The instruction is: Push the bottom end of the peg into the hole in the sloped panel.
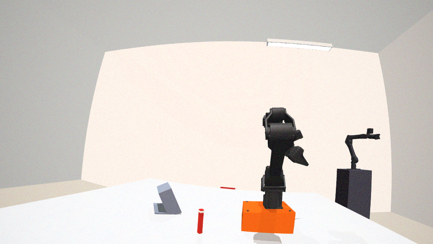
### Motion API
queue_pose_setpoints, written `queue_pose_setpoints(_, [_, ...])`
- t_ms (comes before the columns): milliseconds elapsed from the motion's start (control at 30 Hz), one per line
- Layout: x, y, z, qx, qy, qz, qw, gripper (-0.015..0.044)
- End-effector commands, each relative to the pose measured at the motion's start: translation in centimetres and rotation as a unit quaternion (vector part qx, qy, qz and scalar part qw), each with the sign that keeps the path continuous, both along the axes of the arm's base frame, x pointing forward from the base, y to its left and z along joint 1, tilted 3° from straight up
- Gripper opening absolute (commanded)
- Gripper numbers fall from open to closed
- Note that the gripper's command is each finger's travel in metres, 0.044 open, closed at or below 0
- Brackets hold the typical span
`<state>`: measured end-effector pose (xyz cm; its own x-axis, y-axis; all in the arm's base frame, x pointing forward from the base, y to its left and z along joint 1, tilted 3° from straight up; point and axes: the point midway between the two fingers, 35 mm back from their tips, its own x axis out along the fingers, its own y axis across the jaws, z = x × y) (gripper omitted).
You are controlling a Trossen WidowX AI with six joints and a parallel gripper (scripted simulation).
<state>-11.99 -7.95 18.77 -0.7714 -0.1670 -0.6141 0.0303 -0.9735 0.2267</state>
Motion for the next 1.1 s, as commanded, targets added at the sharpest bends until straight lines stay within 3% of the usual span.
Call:
queue_pose_setpoints(0, [0.0,0.0,0.0,0.001,0.000,0.002,1.000,0.0426])
queue_pose_setpoints(1067, [6.7,-6.9,-0.8,0.115,-0.032,0.297,0.947,0.0440])
